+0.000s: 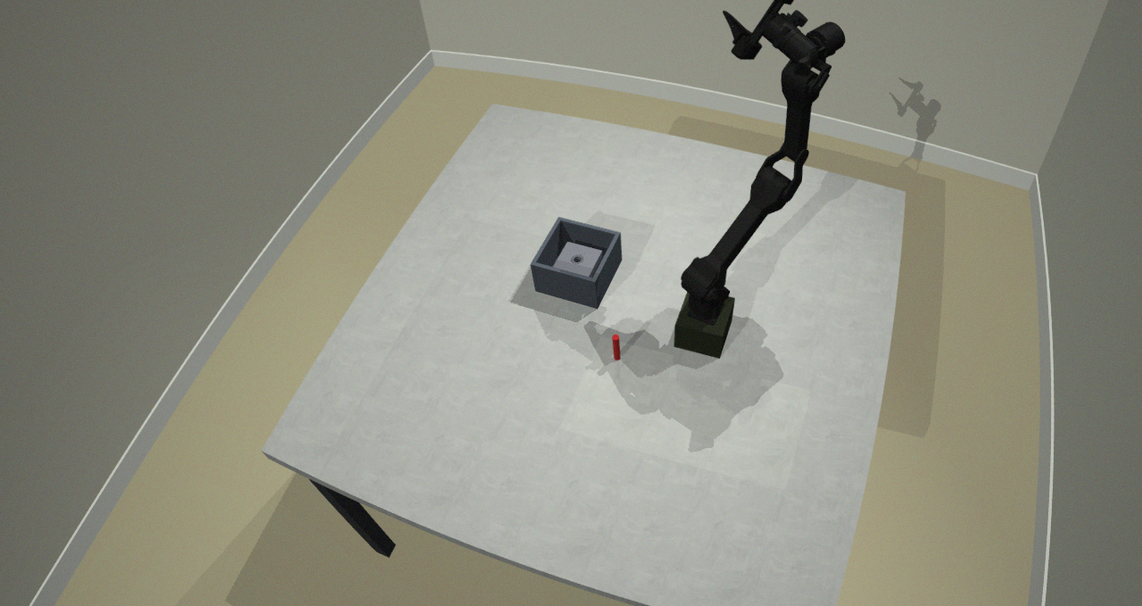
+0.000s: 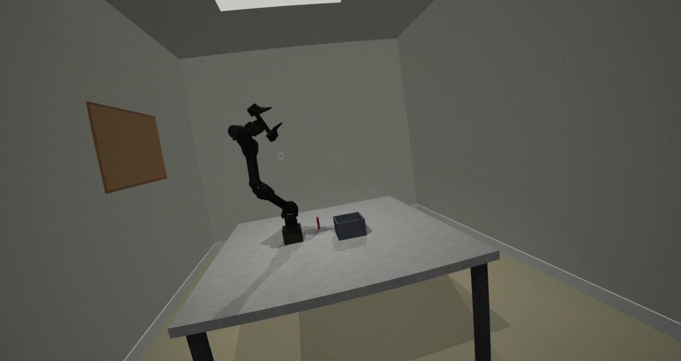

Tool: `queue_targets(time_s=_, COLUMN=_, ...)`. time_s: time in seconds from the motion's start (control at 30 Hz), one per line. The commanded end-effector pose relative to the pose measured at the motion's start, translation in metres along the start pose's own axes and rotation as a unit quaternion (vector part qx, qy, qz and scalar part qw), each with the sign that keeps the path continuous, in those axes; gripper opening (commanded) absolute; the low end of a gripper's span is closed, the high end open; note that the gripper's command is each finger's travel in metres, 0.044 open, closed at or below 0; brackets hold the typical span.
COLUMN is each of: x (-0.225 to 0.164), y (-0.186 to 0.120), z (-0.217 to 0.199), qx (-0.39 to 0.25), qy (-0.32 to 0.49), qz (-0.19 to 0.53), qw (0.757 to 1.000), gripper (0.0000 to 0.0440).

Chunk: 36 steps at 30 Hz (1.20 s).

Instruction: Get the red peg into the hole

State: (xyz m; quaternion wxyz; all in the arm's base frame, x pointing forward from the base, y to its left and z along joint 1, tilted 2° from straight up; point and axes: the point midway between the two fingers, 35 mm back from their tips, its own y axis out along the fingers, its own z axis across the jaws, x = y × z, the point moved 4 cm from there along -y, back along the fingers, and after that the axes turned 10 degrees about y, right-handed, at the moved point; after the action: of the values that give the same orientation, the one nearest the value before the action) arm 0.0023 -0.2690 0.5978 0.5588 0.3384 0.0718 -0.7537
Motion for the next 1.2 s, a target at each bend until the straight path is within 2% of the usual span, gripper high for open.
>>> queue_targets(time_s=0.0, x=-0.006, y=0.000, z=-0.001, qx=0.006, qy=-0.008, qz=0.006, qw=1.000, gripper=0.0420)
queue_targets(time_s=0.07, x=-0.024, y=0.001, z=-0.005, qx=0.016, qy=-0.030, qz=0.021, qw=0.999, gripper=0.0440)
queue_targets(time_s=0.27, x=-0.091, y=0.000, z=-0.035, qx=0.030, qy=-0.118, qz=0.074, qw=0.990, gripper=0.0440)
queue_targets(time_s=0.57, x=-0.177, y=-0.004, z=-0.106, qx=0.012, qy=-0.251, qz=0.148, qw=0.957, gripper=0.0440)
queue_targets(time_s=0.87, x=-0.237, y=-0.012, z=-0.199, qx=-0.031, qy=-0.374, qz=0.217, qw=0.901, gripper=0.0440)
queue_targets(time_s=1.17, x=-0.264, y=-0.021, z=-0.300, qx=-0.095, qy=-0.484, qz=0.269, qw=0.827, gripper=0.0440)
